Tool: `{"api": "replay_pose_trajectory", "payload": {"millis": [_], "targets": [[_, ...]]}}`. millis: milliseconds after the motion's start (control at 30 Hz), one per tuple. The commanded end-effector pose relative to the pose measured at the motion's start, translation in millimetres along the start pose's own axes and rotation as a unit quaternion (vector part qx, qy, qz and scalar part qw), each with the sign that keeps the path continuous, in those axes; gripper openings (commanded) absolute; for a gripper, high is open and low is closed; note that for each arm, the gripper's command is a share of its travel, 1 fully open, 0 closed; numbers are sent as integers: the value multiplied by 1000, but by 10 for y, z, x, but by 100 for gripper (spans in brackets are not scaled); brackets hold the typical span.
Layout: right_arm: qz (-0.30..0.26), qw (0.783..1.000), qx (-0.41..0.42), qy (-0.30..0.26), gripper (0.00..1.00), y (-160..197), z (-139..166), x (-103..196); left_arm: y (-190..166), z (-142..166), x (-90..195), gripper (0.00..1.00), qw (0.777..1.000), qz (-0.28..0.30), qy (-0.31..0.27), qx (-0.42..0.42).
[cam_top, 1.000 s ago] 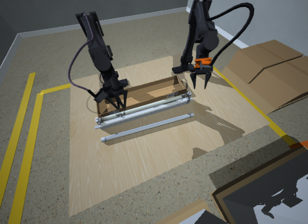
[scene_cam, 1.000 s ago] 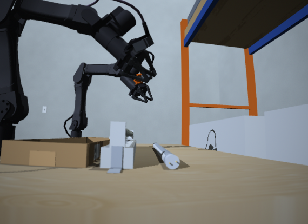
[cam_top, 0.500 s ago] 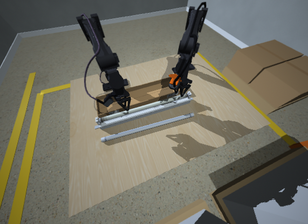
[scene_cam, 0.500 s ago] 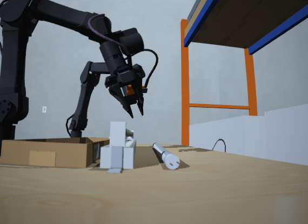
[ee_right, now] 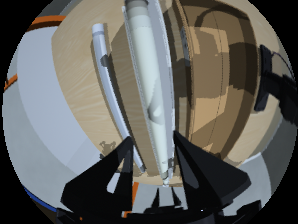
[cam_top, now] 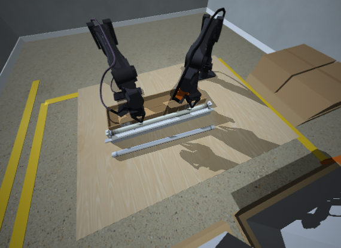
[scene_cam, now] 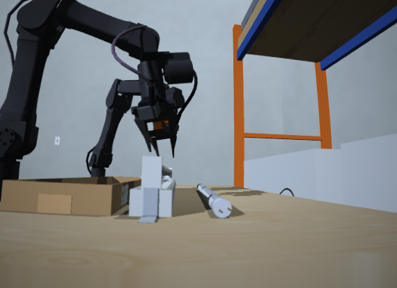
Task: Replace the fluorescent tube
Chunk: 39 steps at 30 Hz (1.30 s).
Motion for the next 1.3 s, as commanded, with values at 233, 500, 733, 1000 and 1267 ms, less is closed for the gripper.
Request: {"api": "replay_pose_trajectory", "payload": {"millis": [233, 500, 733, 1000, 1267], "targets": [[12, 1000, 14, -8, 49, -92, 8, 22, 4, -23, 140, 49, 1000, -9, -20, 7], [9, 1000, 2, -10, 49, -58, -55, -282, 14, -7, -190, 49, 1000, 0, -8, 2], [5, 1000, 4, -10, 49, -54, -42, -455, 17, -7, -386, 49, 1000, 0, -8, 1], [8, 1000, -1, -11, 49, -68, -72, -637, 8, 4, -573, 49, 1000, 3, -5, 0], [13, 1000, 10, -9, 49, -122, -3, -548, 83, -37, -346, 49, 1000, -17, -26, 7]]}}
Point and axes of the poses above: on each arm, the point where the finger pads meet when closed, its own x axis back along the fingers, its own y axis across the jaws, z = x × y, the point moved 5 cm from there along x, back along the fingers, and after that the axes turned 6 degrees about x, right-handed, at the moved point
